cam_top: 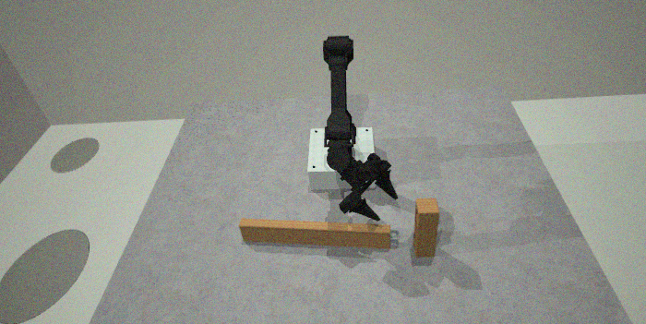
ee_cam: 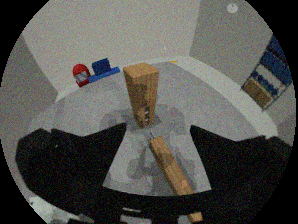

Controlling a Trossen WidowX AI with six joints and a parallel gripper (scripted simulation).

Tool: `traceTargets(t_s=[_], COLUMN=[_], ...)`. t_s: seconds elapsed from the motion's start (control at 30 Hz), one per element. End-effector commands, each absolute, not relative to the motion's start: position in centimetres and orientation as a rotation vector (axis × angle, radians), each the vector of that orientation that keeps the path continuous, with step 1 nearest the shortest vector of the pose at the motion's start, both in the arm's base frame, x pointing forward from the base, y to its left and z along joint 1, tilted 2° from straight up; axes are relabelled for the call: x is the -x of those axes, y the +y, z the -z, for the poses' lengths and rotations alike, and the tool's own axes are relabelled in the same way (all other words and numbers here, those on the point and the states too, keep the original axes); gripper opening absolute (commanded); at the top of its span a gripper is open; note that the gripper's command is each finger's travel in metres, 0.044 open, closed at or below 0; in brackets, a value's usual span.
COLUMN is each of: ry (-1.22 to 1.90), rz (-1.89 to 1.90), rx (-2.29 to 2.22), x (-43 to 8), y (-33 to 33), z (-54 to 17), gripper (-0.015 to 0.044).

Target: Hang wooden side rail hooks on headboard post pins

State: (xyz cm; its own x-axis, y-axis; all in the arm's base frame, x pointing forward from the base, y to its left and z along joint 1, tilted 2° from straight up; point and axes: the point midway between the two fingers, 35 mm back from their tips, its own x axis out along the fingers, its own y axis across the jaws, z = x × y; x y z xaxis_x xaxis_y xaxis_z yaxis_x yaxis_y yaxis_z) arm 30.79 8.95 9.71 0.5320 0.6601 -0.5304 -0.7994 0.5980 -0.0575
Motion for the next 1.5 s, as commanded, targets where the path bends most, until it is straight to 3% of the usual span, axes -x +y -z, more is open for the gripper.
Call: traceTargets(t_s=[0.0, 0.57, 1.0, 1.47], ry=[0.494, 0.599, 1.251, 1.273], rz=[-0.898, -0.841, -0.005, 0.892], rx=[0.321, 0.203, -0.718, -1.201], x=[-30.6, -31.1, -33.0, -32.5], y=[8.9, 8.7, 6.4, 4.3], z=[-9.2, -9.1, -8.6, -9.8], gripper=[0.044, 0.044, 0.044, 0.044])
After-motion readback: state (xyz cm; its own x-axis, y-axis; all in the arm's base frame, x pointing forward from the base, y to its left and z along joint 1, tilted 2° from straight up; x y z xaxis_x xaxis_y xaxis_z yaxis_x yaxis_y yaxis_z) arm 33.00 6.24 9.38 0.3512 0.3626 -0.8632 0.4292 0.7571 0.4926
